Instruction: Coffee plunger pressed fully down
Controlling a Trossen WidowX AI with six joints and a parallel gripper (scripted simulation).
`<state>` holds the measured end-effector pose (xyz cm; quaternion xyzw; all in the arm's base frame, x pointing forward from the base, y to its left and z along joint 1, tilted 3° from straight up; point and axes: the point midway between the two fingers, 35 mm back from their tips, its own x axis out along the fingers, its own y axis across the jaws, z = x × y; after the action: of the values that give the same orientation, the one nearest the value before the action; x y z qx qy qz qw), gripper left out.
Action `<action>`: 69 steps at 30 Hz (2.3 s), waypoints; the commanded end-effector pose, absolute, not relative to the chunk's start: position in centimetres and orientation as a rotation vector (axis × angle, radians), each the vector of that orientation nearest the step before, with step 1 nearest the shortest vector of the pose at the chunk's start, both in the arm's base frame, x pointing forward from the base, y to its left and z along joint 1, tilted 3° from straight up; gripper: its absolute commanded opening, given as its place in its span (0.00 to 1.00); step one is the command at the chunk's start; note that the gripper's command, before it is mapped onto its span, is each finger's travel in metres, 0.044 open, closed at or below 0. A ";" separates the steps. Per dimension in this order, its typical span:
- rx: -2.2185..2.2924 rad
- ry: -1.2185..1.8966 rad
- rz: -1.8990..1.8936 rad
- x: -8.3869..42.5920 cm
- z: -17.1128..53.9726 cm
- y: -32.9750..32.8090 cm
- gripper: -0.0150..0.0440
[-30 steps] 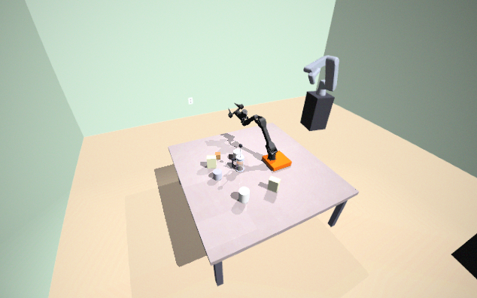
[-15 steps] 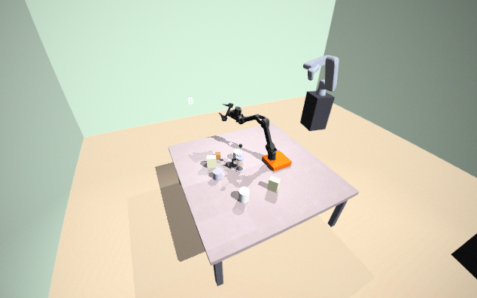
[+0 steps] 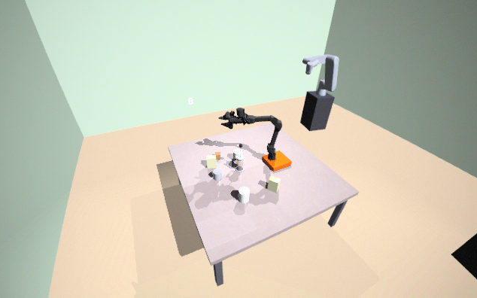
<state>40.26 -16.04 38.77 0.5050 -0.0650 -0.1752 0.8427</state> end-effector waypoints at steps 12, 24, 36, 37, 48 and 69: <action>0.073 0.434 0.038 27.0 34.2 2.3 1.00; -0.040 0.468 0.106 25.7 28.0 3.3 1.00; -0.040 0.467 0.106 26.7 27.0 3.4 1.00; -0.040 0.467 0.106 26.8 26.9 3.4 1.00; -0.040 0.466 0.107 28.4 26.1 3.6 1.00; -0.040 0.465 0.107 29.1 25.7 3.7 0.48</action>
<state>29.08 3.63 25.68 -0.0189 0.2305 0.0510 0.9716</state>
